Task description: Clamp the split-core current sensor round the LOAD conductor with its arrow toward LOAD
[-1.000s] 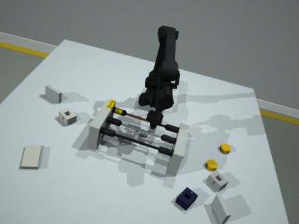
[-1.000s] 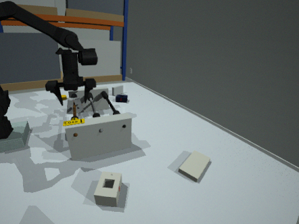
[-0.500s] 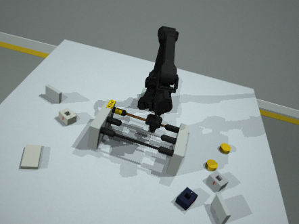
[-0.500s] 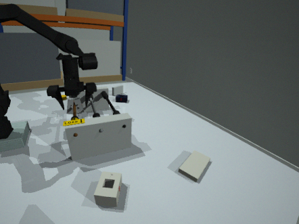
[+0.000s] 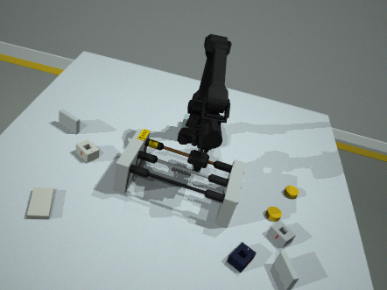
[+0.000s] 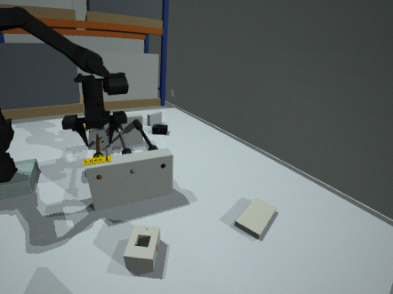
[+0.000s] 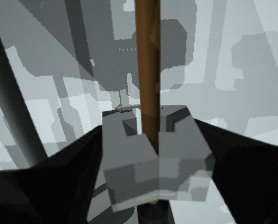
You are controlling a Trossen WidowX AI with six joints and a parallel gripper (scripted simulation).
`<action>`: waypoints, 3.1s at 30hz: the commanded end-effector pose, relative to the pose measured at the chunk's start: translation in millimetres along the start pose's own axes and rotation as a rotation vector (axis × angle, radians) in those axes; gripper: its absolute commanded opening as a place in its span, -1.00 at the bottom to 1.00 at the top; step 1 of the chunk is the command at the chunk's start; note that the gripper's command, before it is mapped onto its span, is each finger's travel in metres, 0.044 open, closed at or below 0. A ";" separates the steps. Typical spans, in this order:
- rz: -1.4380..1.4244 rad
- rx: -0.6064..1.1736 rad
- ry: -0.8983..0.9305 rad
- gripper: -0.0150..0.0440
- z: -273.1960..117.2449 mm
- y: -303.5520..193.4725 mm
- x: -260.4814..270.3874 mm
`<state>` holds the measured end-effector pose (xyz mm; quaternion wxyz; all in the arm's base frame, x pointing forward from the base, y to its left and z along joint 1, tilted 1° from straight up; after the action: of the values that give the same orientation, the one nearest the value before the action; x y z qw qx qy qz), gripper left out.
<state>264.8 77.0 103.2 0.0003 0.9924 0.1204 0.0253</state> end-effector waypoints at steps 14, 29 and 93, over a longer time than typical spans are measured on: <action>0.000 0.000 0.001 0.21 -0.6 0.0 0.2; 0.001 0.000 -0.007 -0.49 -3.8 0.4 -1.6; 0.001 -0.001 -0.009 -0.49 -4.6 0.4 -2.3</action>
<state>262.3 76.0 107.8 0.0012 0.9926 0.1199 0.0204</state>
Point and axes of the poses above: the point midway between the two fingers, 35 mm back from their tips, its own z axis out along the fingers, its own x axis across the jaws, y = z × x, the point moved 3 cm from there along -z, back along the fingers, and after that the axes turned 12 degrees about -z, right-handed, at the moved point
